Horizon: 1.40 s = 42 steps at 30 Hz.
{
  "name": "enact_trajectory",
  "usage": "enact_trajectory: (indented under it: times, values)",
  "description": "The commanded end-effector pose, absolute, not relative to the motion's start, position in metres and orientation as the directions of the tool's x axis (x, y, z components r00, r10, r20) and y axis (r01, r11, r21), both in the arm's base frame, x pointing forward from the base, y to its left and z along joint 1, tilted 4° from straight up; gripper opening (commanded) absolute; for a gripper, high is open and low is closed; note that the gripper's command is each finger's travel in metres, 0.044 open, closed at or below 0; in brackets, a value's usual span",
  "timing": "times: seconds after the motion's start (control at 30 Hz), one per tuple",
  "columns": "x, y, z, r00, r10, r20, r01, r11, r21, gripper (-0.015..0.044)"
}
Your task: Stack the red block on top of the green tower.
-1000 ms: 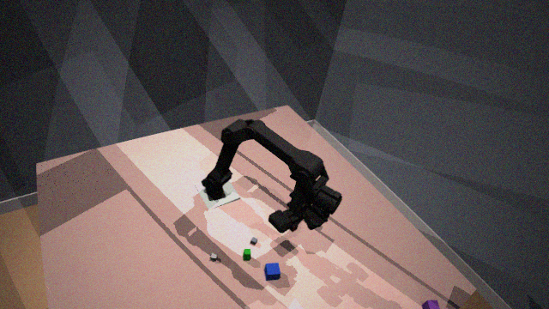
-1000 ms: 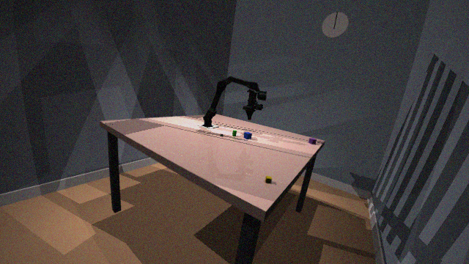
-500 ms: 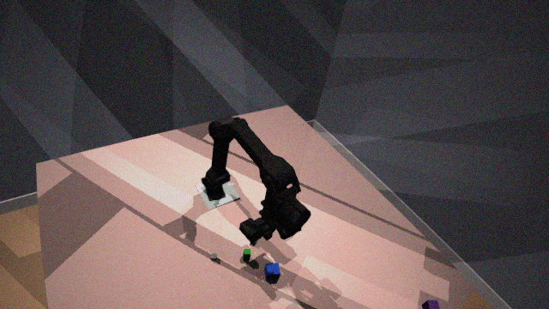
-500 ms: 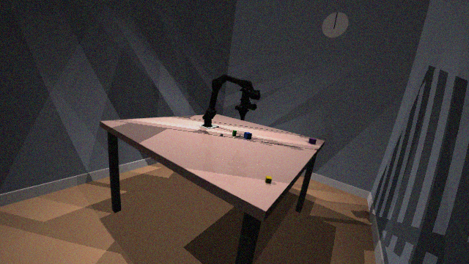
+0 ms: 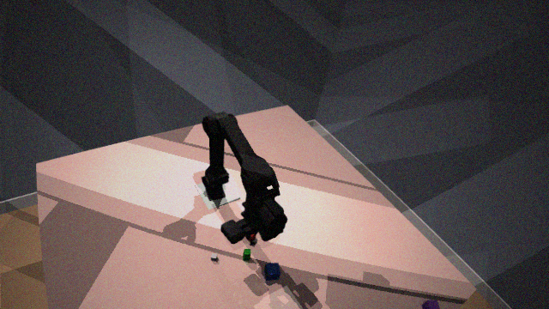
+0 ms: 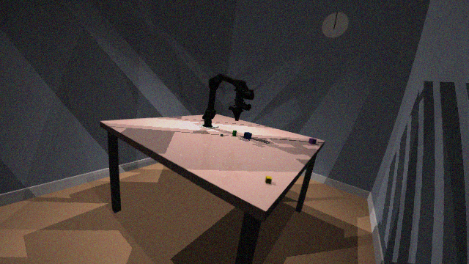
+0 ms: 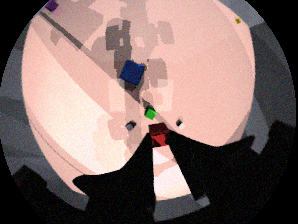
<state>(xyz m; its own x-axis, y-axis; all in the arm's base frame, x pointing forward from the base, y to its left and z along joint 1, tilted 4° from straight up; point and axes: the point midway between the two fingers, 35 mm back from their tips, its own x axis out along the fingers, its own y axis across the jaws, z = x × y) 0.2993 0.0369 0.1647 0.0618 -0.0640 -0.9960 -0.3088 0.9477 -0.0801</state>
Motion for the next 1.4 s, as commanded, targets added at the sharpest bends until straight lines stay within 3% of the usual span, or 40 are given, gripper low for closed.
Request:
enact_trajectory:
  times: [0.0, 0.7, 1.37]
  values:
    - [0.298, 0.033, 0.15, 0.053, -0.069, -0.996, -0.313, 0.946, -0.082, 0.0]
    - [0.301, 0.028, 0.09, 0.053, -0.069, -0.996, -0.313, 0.946, -0.082, 0.0]
    - [0.301, 0.028, 0.089, 0.053, -0.069, -0.996, -0.313, 0.946, -0.082, 0.0]
